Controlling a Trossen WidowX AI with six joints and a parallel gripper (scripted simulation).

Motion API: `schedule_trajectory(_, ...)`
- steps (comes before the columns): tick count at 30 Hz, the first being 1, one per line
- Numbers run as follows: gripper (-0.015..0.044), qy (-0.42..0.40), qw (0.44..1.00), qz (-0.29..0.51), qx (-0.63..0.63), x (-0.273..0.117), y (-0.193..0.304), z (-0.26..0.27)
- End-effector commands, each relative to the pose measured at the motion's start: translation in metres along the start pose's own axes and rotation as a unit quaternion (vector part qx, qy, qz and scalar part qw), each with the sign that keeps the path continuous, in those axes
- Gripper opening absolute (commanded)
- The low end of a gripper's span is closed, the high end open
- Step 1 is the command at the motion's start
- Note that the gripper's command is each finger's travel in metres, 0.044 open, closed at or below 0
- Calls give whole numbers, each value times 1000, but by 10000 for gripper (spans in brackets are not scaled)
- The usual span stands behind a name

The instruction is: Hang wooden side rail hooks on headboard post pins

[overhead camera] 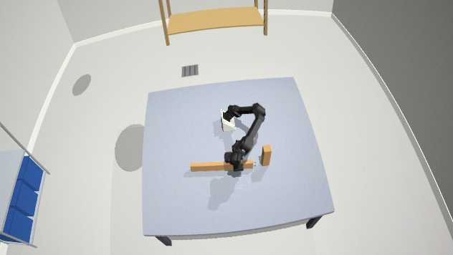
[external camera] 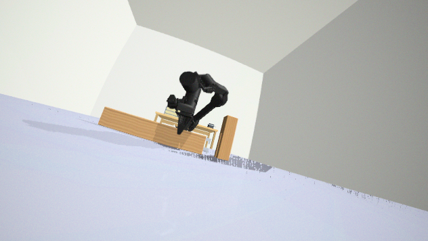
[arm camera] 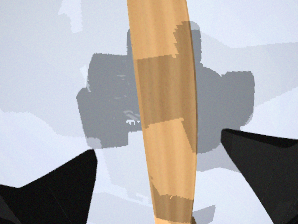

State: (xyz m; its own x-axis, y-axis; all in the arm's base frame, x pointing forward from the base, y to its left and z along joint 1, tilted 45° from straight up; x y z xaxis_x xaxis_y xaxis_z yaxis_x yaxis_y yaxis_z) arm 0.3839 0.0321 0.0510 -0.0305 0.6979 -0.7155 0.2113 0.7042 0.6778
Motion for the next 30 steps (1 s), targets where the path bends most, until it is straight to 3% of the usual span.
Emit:
schedule_trajectory(1,440,3,1000,2,2,9,1,-1)
schedule_trajectory(17,440,3,1000,4,2,29,1,-3)
schedule_trajectory(30,99,3,1000,4,2,29,1,-3)
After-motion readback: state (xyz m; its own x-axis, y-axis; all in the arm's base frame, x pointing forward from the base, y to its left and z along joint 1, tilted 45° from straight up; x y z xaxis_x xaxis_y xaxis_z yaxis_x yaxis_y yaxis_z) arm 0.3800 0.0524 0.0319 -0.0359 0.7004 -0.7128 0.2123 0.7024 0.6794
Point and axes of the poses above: the point midway between the two fingers, 35 mm back from their tips, its own x axis out along the fingers, its own z axis across the jaws, y = z × x, the point moved 2 cm from there along -x, back along the fingers, and after that the axes turned 13 degrees about x, right-handed, at the moved point
